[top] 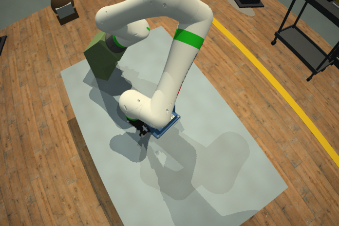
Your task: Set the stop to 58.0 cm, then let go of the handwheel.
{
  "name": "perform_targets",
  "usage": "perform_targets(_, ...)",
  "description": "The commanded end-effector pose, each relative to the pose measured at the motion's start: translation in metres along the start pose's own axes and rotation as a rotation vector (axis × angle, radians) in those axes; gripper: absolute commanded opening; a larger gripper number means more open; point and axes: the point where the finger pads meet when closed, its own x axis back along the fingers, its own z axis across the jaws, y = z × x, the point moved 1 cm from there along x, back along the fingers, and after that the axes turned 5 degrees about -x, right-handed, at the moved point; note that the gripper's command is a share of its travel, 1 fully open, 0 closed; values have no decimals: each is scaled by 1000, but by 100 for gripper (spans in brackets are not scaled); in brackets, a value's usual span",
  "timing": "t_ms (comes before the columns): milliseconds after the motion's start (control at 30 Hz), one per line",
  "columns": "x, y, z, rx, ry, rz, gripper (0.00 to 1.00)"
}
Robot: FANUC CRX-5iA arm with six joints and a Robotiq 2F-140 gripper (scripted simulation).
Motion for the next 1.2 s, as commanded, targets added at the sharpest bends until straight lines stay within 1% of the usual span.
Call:
perform_targets(0, 0, 0, 0, 0, -1, 0, 4)
perform_targets(900, 0, 0, 0, 0, -1, 0, 4)
perform_targets(933, 0, 0, 0, 0, -1, 0, 33)
perform_targets(1167, 0, 0, 0, 0, -1, 0, 33)
